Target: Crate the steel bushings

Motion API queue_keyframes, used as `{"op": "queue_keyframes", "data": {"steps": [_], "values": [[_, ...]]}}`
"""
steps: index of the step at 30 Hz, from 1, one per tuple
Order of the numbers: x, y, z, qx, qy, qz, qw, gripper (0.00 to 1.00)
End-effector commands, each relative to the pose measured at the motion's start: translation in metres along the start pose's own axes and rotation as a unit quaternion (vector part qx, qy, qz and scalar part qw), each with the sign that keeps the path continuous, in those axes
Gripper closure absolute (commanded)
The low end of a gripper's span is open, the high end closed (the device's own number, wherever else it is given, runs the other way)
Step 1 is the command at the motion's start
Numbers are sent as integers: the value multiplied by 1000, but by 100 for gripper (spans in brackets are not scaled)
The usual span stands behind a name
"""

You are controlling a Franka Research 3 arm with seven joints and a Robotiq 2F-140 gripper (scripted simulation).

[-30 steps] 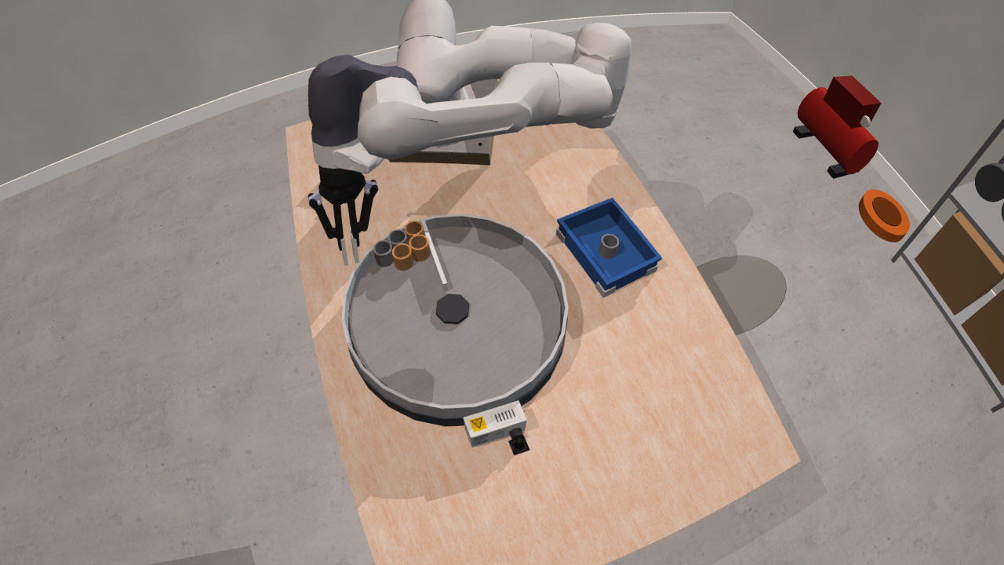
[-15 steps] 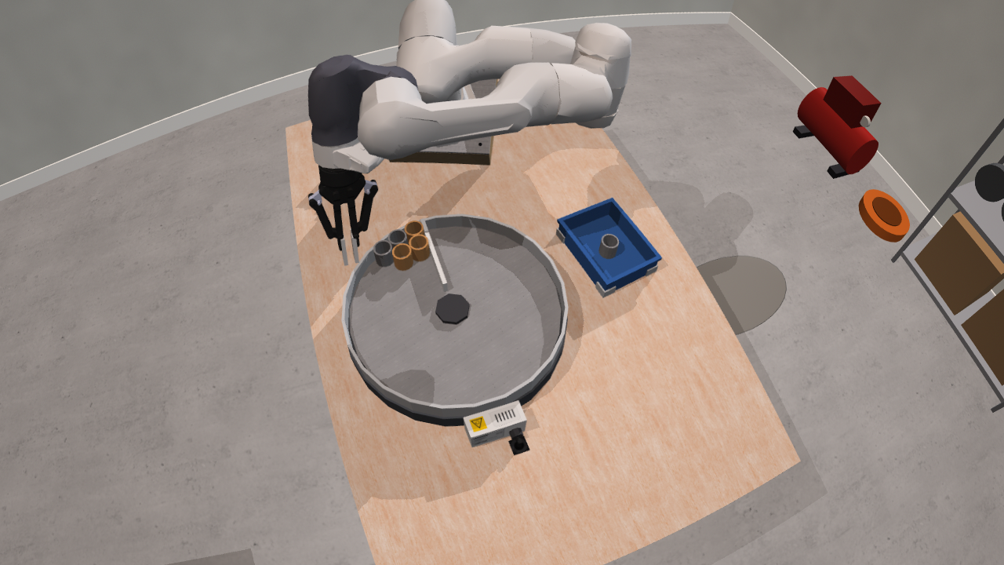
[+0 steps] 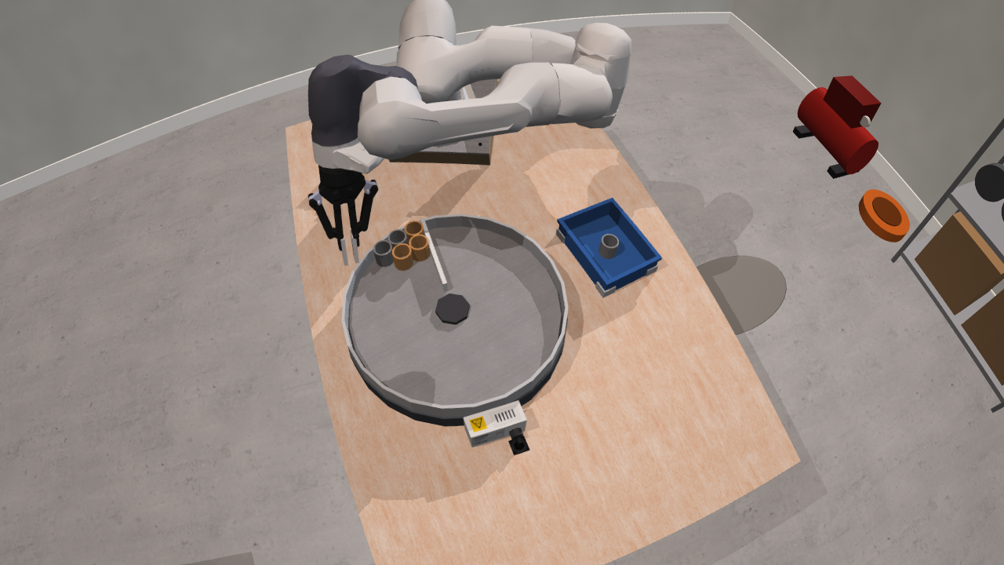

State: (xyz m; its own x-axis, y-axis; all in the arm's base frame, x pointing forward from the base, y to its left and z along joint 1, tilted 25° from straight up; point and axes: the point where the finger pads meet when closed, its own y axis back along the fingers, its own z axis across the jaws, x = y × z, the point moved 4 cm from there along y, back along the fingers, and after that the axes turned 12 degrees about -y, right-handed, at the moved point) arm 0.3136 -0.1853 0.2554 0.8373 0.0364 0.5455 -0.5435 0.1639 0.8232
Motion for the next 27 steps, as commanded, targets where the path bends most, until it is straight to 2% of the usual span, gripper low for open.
{"op": "queue_keyframes", "data": {"steps": [1,27], "values": [[0,1,0,0,0,0,1000,90],[0,4,0,0,0,0,1000,90]]}}
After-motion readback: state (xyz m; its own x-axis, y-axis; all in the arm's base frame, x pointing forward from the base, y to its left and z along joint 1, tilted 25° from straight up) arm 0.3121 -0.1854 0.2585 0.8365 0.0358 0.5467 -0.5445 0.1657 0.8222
